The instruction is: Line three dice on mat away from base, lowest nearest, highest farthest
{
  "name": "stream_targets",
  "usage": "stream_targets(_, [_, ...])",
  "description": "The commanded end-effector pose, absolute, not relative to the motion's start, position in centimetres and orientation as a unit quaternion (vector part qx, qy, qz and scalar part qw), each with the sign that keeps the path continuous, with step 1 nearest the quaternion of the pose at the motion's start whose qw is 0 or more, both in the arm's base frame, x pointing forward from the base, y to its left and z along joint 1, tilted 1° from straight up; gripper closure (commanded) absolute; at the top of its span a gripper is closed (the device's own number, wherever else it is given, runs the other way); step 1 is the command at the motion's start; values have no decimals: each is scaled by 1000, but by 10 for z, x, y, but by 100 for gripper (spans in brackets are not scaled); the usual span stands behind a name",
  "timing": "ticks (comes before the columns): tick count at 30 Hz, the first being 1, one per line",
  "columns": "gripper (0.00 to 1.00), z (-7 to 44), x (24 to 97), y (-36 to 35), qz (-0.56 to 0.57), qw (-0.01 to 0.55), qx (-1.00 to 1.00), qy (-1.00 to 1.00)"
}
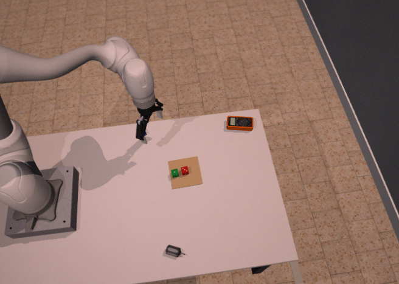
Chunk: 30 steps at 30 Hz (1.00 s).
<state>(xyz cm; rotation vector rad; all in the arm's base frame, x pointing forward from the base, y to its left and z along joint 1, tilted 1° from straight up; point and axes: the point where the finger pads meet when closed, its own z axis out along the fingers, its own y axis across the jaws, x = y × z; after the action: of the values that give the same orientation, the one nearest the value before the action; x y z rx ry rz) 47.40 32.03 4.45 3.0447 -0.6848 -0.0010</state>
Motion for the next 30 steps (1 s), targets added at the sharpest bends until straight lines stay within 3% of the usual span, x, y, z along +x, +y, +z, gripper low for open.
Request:
stream_targets(1, [0, 46, 462, 331, 0, 4, 991, -135])
stream_targets(30, [0, 43, 405, 365, -2, 3, 966, 257])
